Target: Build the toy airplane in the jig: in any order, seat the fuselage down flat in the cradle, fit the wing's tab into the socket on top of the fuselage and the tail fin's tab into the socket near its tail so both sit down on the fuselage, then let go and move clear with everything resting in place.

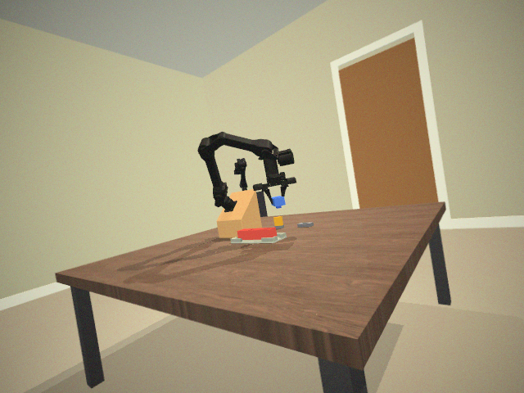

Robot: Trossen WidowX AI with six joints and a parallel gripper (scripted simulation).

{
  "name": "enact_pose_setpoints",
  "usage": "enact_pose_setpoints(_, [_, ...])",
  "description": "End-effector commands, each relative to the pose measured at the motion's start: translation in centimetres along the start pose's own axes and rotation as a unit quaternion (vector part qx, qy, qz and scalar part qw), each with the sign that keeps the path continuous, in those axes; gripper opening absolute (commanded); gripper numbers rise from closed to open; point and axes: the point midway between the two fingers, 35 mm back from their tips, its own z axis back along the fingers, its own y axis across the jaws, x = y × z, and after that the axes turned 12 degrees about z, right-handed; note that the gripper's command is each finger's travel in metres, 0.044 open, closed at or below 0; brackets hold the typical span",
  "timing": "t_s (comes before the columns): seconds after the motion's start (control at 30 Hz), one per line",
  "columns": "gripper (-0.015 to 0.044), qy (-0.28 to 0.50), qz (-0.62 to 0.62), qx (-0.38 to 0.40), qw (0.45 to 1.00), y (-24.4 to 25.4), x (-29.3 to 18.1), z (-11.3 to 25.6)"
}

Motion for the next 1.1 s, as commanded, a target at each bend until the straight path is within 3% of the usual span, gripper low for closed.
enact_pose_setpoints(0.0, [0.0000, -0.002, -0.031, 0.000, 1.000, -1.1, 0.2, -0.2])
enact_pose_setpoints(1.07, [0.0000, -0.010, -0.299, -0.010, 0.954, -11.0, -0.8, -2.5])
